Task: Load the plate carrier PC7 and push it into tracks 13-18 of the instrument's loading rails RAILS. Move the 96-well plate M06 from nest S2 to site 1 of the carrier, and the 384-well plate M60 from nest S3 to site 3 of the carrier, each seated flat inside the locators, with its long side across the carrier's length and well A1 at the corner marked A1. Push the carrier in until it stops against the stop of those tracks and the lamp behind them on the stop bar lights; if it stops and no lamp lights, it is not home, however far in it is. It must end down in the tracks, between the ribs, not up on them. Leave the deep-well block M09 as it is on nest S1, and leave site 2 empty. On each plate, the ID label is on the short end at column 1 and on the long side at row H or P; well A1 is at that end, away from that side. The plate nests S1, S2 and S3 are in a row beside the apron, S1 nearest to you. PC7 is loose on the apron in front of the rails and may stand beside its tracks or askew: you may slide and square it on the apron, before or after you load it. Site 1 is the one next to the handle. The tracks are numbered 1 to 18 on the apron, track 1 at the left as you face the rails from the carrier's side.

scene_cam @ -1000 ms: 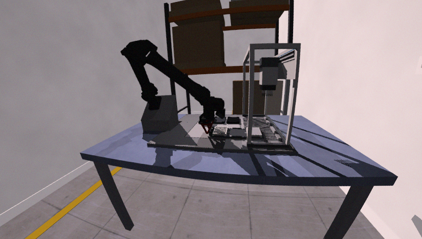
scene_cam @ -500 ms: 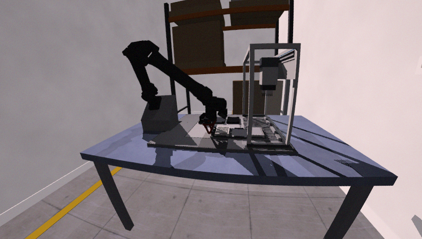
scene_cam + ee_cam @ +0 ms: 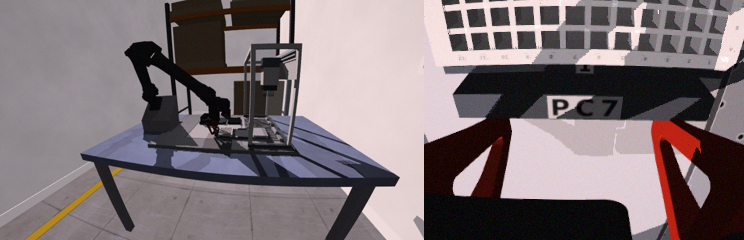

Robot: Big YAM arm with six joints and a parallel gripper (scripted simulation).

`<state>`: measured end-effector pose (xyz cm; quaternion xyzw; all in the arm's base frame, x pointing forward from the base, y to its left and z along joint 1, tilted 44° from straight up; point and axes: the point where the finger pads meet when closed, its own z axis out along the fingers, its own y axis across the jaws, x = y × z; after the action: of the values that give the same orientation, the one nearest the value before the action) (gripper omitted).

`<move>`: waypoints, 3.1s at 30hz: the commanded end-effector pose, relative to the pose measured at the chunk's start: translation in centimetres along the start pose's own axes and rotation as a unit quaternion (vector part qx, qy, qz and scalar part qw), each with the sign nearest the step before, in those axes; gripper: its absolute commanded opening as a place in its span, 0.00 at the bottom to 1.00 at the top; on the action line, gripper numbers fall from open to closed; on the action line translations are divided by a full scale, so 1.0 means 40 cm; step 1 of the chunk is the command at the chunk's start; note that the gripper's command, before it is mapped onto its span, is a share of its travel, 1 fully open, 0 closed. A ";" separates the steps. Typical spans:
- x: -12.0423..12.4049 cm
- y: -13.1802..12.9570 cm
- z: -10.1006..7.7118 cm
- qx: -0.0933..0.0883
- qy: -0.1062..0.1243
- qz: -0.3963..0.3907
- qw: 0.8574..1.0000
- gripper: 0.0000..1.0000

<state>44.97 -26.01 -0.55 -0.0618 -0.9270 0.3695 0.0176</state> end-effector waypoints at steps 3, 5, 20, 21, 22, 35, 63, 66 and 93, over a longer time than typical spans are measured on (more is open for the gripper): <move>-0.086 0.006 -0.047 0.000 -0.027 -0.003 1.000 0.80; -0.090 0.006 -0.047 0.000 -0.027 -0.004 1.000 0.80; -0.124 0.007 -0.050 0.000 -0.028 -0.005 1.000 0.80; -0.127 0.006 -0.050 0.000 -0.028 -0.005 1.000 0.80; -0.128 0.007 -0.050 0.000 -0.027 -0.006 1.000 0.80; -0.156 0.007 -0.053 0.000 -0.027 -0.006 1.000 0.80; -0.227 0.007 -0.059 0.001 -0.032 -0.010 0.999 0.80; -0.236 0.005 -0.060 0.002 -0.037 -0.005 0.999 0.80; -0.109 -0.023 -0.120 0.005 -0.040 0.019 0.999 0.80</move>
<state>46.85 -25.87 0.08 -0.0646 -0.9268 0.3699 0.0110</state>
